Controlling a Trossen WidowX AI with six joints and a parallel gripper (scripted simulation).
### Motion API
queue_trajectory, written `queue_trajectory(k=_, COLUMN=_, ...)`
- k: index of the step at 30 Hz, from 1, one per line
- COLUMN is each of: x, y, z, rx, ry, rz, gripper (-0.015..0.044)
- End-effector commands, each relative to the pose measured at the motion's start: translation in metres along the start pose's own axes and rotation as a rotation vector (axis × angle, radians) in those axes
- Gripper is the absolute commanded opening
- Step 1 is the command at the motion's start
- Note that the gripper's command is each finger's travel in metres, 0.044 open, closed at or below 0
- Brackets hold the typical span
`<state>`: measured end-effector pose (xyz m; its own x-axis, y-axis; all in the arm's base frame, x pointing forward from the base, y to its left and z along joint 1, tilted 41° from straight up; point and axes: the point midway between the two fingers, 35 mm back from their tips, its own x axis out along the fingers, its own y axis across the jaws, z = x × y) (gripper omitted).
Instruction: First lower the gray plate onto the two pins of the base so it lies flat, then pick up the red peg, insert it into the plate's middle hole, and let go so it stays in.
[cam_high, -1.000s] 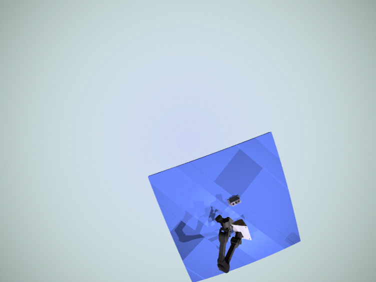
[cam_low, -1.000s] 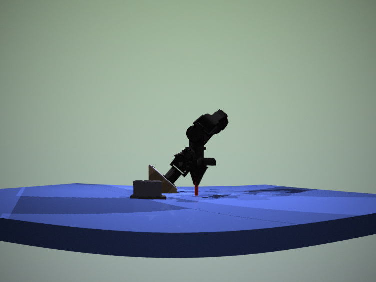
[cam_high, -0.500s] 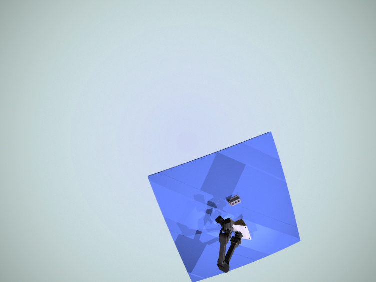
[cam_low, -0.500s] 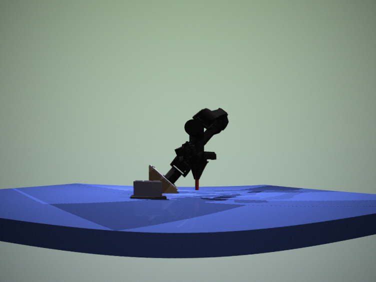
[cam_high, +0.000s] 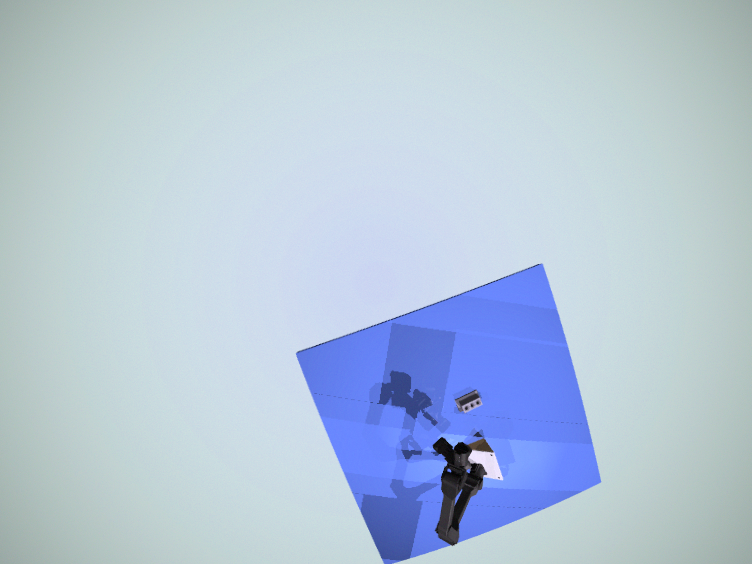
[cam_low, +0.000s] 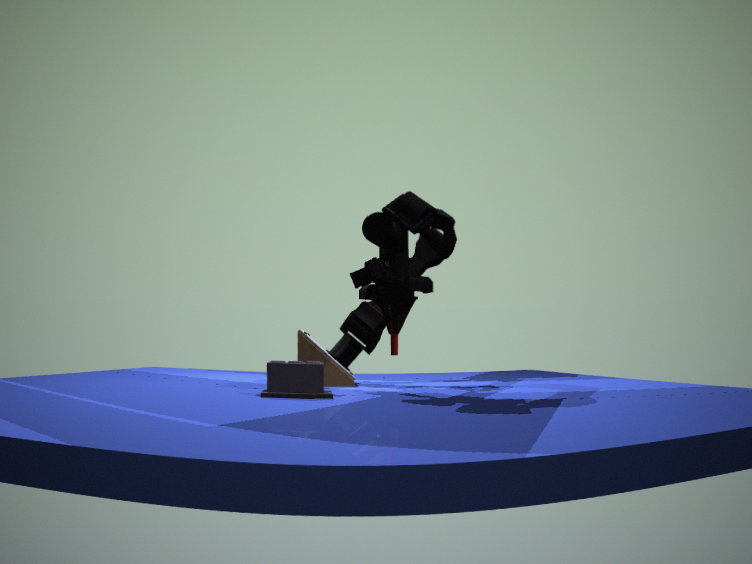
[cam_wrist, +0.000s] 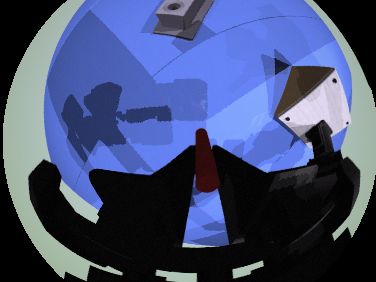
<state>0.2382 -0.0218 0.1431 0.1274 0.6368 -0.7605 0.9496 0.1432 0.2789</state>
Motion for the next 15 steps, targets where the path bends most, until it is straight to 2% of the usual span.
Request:
queue_trajectory(k=1, x=0.0, y=0.0, z=0.0, rx=0.0, ry=0.0, rz=0.0, gripper=0.0)
queue_trajectory(k=15, x=-0.006, y=0.015, z=0.035, rx=-0.001, ry=-0.005, rz=-0.001, gripper=0.0)
